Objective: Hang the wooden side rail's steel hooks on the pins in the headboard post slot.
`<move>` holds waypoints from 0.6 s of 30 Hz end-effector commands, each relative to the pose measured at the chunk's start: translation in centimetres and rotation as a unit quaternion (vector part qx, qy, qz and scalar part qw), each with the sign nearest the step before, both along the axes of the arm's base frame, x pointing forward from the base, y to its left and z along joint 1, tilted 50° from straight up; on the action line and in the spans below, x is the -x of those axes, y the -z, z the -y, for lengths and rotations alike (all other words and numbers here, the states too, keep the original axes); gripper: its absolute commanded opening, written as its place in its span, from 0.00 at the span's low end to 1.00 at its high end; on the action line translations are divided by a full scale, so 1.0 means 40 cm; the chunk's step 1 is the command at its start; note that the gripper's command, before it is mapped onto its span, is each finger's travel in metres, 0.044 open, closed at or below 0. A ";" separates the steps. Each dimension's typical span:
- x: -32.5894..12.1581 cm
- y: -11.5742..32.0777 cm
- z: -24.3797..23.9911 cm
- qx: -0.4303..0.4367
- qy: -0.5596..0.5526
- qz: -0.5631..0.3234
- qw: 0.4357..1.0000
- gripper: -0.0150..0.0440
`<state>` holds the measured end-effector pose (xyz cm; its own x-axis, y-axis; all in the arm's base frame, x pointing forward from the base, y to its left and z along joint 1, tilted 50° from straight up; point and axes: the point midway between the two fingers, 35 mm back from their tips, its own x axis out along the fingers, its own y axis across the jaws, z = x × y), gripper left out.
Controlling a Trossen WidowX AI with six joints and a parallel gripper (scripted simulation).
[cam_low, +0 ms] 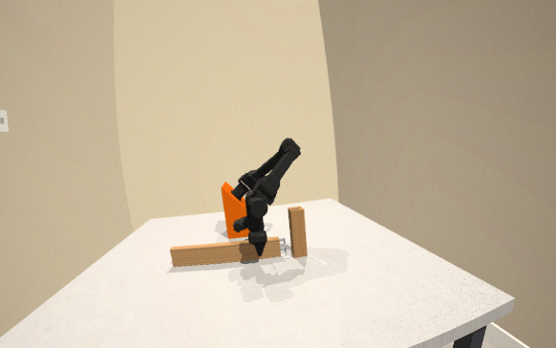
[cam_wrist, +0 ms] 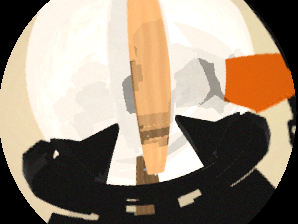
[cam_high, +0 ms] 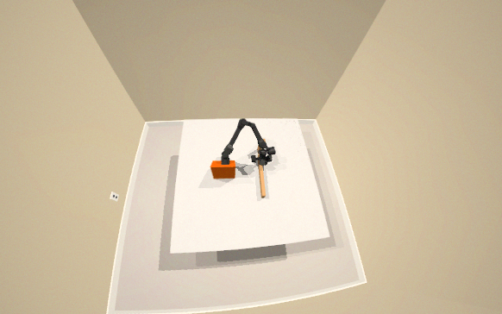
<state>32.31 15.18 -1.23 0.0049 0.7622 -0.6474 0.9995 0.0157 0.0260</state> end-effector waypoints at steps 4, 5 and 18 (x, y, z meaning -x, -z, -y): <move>0.009 0.019 -0.015 0.000 0.002 -0.008 1.000 1.00; 0.009 0.019 -0.015 0.000 0.002 -0.008 1.000 1.00; 0.009 0.019 -0.015 0.000 0.002 -0.008 1.000 0.42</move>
<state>31.96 15.76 -1.93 -0.0027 0.7630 -0.6464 0.9998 0.0161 0.0148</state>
